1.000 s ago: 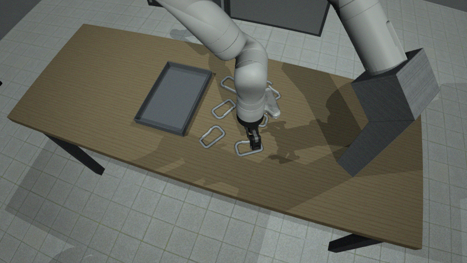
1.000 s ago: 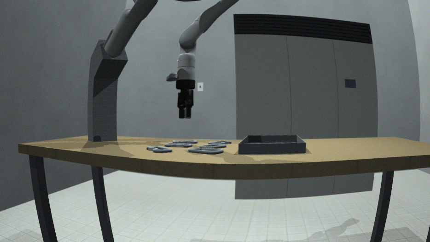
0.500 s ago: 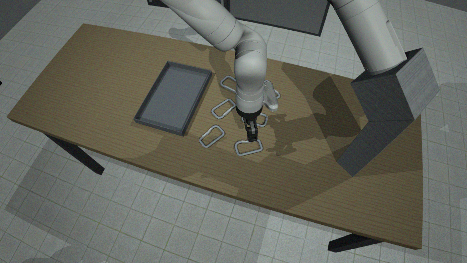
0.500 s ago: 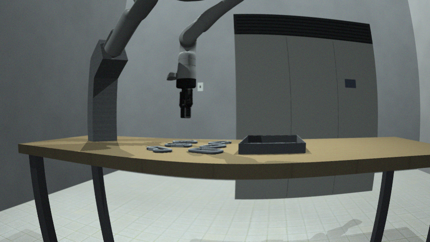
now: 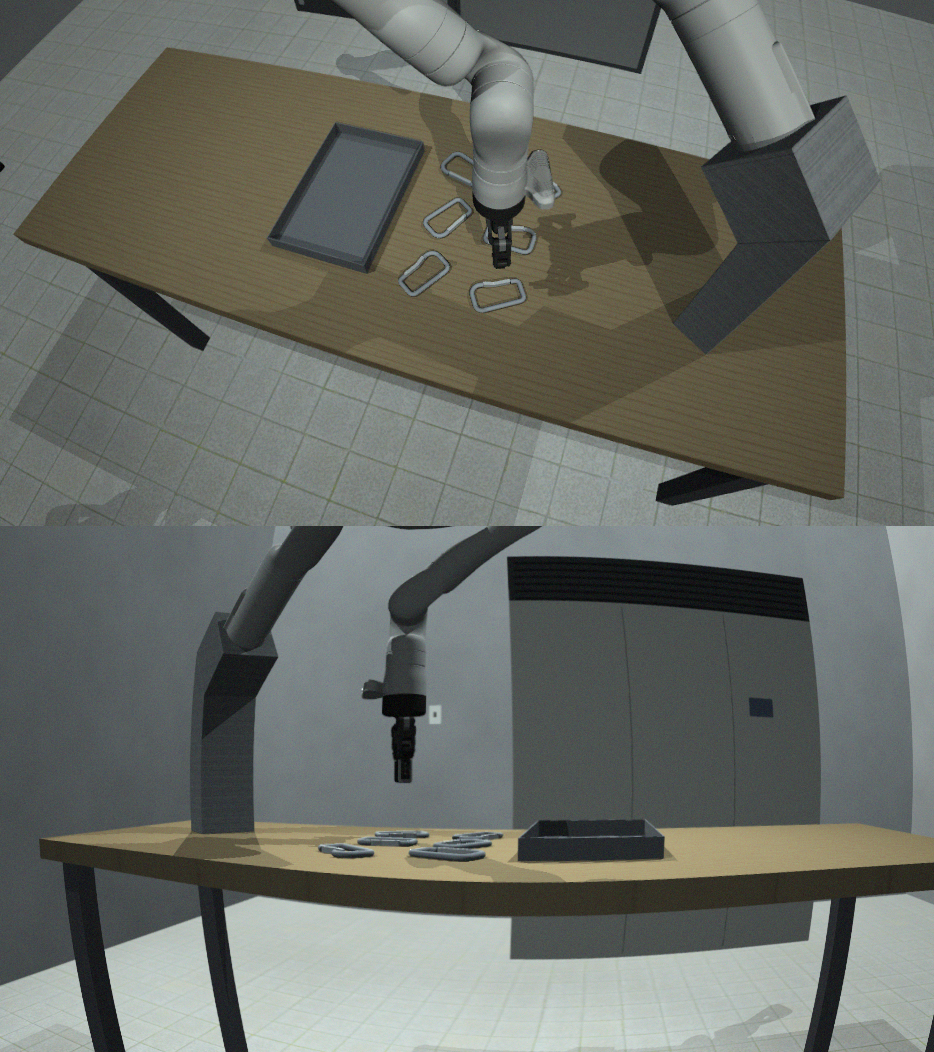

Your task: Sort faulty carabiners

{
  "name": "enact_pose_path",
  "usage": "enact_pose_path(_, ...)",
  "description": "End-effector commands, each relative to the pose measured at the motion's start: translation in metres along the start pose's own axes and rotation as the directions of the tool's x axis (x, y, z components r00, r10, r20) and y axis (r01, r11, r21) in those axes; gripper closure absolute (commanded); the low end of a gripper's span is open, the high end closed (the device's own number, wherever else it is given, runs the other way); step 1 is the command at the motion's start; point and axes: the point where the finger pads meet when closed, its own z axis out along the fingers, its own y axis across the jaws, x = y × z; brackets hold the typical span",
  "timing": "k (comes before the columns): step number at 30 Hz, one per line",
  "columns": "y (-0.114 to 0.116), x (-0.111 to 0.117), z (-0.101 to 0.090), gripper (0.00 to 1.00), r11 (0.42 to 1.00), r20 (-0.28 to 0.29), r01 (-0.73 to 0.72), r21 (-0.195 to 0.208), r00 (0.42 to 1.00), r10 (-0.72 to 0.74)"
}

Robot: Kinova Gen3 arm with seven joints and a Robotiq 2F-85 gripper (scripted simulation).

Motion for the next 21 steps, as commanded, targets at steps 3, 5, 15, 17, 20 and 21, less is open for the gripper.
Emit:
enact_pose_path(3, -0.021, 0.006, 0.001, 0.00, 0.999, -0.010, -0.052, 0.002, 0.999, 0.052)
enact_pose_path(5, -0.021, 0.006, 0.001, 0.00, 0.999, -0.010, -0.052, 0.002, 0.999, 0.052)
enact_pose_path(15, -0.056, 0.016, 0.001, 0.00, 0.986, -0.008, -0.168, -0.001, 0.986, 0.168)
enact_pose_path(17, -0.056, 0.016, 0.001, 0.00, 0.986, -0.008, -0.168, -0.001, 0.986, 0.168)
enact_pose_path(20, -0.056, 0.016, 0.001, 0.00, 0.986, -0.008, -0.168, -0.001, 0.986, 0.168)
enact_pose_path(21, -0.056, 0.016, 0.001, 0.00, 0.986, -0.008, -0.168, -0.001, 0.986, 0.168)
